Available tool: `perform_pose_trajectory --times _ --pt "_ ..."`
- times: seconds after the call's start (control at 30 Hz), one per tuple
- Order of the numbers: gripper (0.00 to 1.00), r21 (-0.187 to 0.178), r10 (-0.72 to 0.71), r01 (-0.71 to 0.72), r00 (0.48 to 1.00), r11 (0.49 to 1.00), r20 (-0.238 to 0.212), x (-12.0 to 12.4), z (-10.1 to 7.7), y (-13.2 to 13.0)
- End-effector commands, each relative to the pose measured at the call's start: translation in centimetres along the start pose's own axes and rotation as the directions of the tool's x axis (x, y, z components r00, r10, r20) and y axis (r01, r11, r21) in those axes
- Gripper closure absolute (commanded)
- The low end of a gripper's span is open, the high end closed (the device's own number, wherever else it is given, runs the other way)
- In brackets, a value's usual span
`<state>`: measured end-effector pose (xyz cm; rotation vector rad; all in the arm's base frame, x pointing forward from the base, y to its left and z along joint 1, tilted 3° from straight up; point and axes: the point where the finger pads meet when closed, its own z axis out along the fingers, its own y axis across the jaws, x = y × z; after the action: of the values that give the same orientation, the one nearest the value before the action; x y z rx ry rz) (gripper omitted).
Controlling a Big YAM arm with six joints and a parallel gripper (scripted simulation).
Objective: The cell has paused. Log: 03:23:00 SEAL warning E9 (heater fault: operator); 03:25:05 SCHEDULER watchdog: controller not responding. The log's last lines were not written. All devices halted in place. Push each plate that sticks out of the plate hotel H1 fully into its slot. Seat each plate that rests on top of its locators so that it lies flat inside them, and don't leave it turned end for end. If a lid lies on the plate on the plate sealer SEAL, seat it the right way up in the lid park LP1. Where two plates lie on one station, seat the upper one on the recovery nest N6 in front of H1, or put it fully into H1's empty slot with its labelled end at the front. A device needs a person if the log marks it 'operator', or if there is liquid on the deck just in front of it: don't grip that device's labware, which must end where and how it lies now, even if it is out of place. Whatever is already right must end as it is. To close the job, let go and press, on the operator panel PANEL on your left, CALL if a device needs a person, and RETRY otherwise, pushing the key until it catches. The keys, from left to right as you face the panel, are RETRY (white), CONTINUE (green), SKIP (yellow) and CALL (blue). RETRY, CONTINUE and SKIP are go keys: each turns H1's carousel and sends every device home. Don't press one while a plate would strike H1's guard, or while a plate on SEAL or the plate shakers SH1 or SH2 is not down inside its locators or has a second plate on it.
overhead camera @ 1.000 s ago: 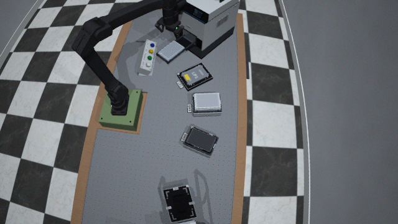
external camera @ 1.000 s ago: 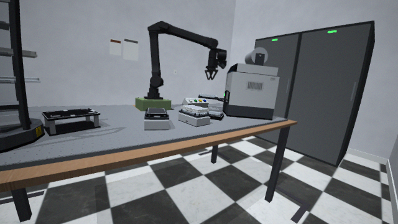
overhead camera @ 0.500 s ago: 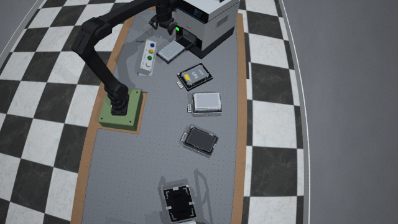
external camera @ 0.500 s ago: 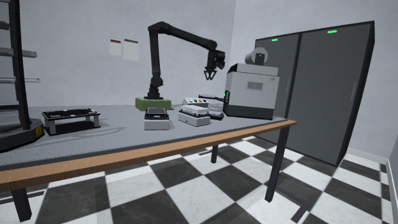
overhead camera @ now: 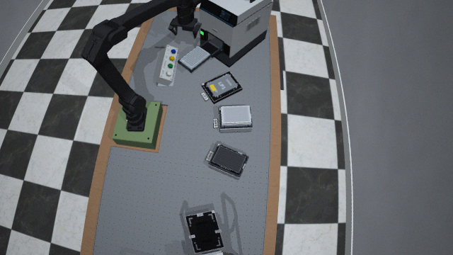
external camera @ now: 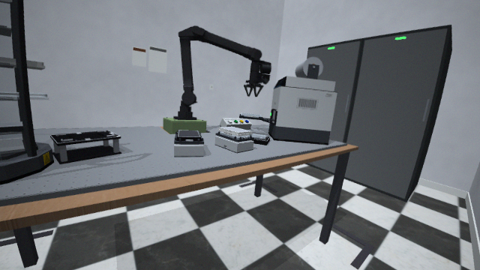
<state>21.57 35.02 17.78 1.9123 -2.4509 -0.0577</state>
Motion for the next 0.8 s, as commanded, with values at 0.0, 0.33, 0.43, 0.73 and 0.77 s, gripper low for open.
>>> perform_pose_trajectory --times 0.0,0.33,0.43,0.73,0.77 --pt "0.00 0.023 -0.117 0.116 0.992 0.993 0.052 -1.03 -1.53 -0.58" --pt "0.00 0.034 -0.344 0.343 0.938 0.939 0.046 -1.03 -1.53 -0.57" --pt "0.00 0.035 -0.366 0.364 0.930 0.931 0.045 -1.02 -1.53 -0.57" --pt "0.00 0.043 -0.552 0.550 0.833 0.834 0.036 -1.02 -1.52 -0.57" --pt "0.00 0.044 -0.571 0.569 0.820 0.821 0.035 -1.02 -1.52 -0.57"
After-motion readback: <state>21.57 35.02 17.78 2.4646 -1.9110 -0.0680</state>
